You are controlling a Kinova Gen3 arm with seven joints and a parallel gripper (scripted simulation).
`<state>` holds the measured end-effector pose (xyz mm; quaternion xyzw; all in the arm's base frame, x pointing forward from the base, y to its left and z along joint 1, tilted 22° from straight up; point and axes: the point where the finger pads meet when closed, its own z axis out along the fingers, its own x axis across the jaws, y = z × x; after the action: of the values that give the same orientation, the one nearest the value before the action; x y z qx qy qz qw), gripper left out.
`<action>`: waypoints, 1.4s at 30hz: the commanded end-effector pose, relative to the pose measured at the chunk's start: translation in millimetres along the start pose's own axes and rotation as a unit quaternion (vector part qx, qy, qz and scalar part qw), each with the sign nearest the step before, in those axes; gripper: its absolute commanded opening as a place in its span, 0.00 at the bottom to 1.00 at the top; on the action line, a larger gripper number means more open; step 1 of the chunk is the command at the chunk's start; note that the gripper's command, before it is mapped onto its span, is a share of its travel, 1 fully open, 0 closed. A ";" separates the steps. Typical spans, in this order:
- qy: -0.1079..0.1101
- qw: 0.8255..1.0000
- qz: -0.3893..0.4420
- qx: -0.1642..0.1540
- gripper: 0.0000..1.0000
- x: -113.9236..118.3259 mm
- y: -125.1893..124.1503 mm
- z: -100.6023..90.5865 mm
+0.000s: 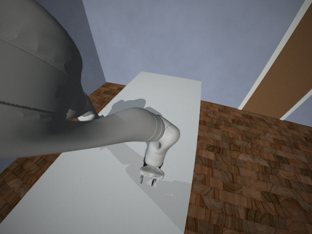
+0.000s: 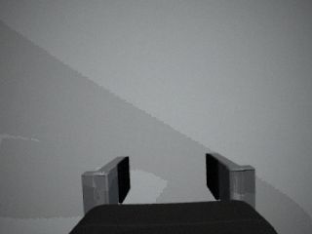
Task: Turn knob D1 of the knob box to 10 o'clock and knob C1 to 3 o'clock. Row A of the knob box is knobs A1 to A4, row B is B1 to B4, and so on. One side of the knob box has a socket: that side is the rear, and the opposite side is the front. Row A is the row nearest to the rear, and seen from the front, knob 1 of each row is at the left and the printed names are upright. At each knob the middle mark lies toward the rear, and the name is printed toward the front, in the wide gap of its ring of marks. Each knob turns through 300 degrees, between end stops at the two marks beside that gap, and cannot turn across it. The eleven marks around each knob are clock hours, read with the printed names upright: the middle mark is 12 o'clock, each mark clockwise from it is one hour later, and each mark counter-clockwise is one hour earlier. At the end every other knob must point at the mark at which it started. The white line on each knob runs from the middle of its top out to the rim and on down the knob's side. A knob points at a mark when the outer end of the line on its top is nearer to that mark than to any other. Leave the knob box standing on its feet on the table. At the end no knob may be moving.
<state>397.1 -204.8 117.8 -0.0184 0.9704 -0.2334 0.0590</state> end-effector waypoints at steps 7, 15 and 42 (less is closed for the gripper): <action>-0.007 0.999 -0.038 -0.005 1.00 -7.7 18.5 -3.9; -0.013 0.997 -0.074 -0.008 1.00 -14.0 35.5 -7.7; -0.031 0.983 -0.178 -0.018 1.00 -28.0 86.0 -19.8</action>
<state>421.4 -119.3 99.6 -0.1971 0.9536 -0.2227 0.0467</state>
